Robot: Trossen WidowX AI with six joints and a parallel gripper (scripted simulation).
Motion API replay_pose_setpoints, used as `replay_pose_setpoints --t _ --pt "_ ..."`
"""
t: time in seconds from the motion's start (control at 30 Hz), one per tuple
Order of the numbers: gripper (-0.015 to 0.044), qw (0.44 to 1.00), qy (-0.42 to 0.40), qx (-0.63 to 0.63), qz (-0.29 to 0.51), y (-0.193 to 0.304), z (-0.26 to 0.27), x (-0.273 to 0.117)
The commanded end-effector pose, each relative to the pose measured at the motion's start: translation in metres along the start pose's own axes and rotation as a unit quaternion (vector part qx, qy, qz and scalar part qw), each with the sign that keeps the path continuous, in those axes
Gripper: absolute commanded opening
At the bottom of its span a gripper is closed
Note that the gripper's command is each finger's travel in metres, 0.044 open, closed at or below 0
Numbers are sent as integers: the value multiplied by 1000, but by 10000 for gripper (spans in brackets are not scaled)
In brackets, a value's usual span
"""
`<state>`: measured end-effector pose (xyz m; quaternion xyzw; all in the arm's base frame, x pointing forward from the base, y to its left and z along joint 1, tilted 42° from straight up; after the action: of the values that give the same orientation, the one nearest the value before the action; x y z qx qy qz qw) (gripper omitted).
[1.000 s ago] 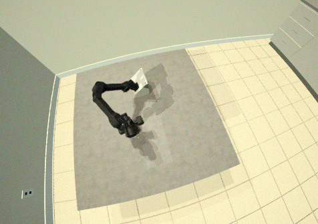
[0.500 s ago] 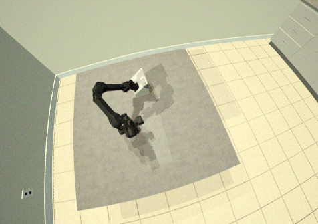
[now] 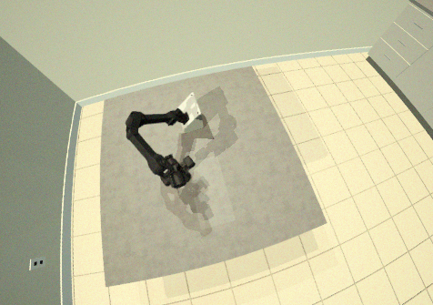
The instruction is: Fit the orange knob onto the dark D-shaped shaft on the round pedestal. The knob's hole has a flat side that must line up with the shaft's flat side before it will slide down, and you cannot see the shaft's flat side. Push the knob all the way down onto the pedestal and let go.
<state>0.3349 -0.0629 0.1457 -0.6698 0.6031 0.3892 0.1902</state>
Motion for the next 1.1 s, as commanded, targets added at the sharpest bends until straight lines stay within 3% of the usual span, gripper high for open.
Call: replay_pose_setpoints --t 0.0,1.07 --pt "0 1000 1 -4 -1 0 0 1" --pt "0 1000 1 -4 -1 0 1 -1"
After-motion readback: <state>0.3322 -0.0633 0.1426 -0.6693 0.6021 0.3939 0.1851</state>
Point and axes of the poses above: the point midway between the two fingers, 35 mm back from their tips, its own x axis out along the fingers, its own z axis across the jaws, y = z × x, the point moved 6 cm from there along -x, back along the fingers, and after that the axes turned 1 degree about -x, right-handed, at the moved point
